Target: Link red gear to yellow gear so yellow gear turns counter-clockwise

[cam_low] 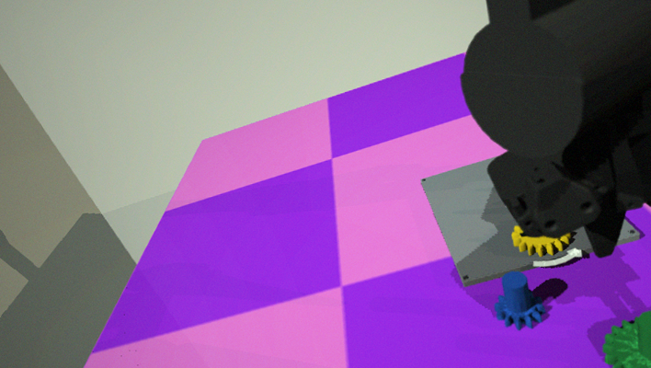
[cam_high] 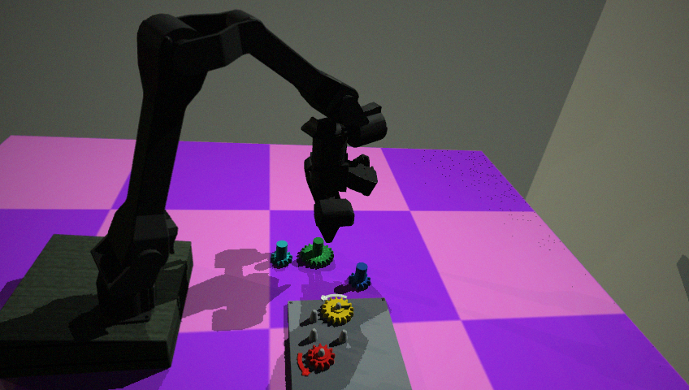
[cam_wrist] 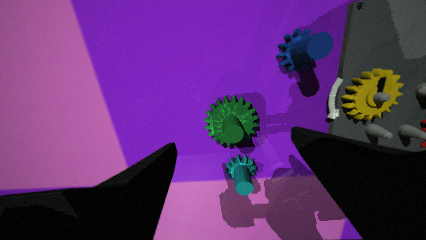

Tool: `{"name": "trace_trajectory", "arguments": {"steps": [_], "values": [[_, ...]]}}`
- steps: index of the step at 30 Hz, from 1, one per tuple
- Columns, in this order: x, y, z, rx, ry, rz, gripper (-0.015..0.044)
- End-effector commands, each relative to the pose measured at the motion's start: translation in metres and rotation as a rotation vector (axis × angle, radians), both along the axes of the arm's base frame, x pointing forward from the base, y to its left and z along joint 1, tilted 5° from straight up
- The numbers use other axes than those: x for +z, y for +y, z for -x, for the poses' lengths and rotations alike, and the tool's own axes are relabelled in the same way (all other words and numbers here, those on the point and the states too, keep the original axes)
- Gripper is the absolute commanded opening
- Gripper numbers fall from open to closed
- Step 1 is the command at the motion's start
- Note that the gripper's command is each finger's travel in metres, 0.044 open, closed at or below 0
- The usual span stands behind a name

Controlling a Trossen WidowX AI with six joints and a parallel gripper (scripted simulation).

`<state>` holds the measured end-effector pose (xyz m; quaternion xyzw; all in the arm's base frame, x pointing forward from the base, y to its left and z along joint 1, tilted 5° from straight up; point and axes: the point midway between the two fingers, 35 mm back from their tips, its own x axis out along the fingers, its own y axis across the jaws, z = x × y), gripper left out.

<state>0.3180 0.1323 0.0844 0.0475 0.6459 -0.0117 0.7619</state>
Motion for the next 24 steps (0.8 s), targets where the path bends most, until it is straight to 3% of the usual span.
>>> {"name": "trace_trajectory", "arguments": {"steps": [1, 24], "values": [[-0.005, -0.001, 0.007, -0.015, 0.049, 0.022, 0.044], [-0.035, 0.0, 0.005, -0.015, 0.049, 0.022, 0.044]]}}
